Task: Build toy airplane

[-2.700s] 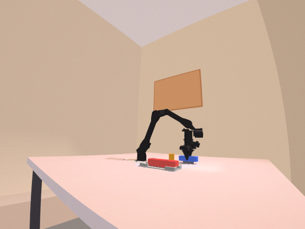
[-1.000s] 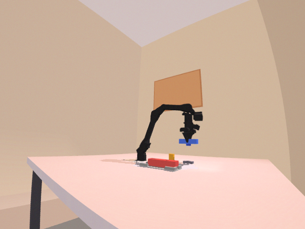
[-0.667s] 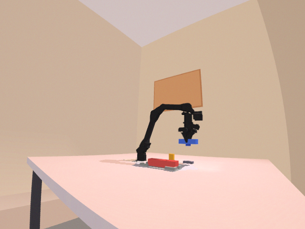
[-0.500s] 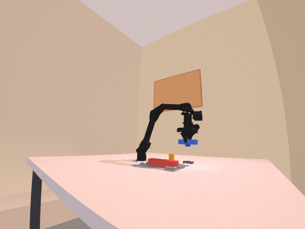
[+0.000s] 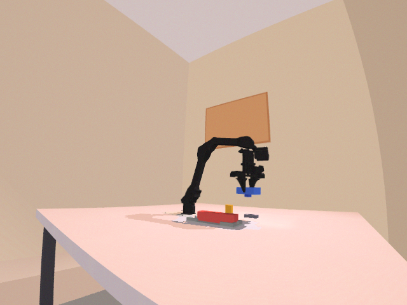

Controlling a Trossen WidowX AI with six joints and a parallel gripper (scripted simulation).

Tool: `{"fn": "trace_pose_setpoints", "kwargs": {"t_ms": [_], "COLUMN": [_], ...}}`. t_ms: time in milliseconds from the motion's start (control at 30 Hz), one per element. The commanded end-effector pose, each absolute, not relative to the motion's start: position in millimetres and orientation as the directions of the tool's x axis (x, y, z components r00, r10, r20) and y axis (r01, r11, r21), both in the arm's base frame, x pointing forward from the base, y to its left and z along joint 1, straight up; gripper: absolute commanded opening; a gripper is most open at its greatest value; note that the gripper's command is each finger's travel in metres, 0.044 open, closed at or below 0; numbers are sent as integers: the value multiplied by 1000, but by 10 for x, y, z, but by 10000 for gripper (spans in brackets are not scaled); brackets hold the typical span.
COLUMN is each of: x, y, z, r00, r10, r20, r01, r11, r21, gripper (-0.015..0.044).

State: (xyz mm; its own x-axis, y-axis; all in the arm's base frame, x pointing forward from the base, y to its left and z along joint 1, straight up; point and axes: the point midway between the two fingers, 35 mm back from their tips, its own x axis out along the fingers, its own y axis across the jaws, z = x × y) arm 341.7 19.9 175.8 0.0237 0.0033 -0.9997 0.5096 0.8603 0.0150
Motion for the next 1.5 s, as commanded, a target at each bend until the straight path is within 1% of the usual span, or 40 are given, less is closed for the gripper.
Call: {"fn": "trace_pose_setpoints", "kwargs": {"t_ms": [0, 767, 1467], "x": [3401, 3249, 2967], "y": [49, -680, -1288], "z": [1764, 1626, 1495], "r00": [34, 32, 28], "r10": [-1, -9, -15], "r20": [-999, -999, -999], "r01": [582, 874, 995], "r11": [813, 486, 100], "r21": [19, 23, 26], "gripper": [0, 0, 0]}}
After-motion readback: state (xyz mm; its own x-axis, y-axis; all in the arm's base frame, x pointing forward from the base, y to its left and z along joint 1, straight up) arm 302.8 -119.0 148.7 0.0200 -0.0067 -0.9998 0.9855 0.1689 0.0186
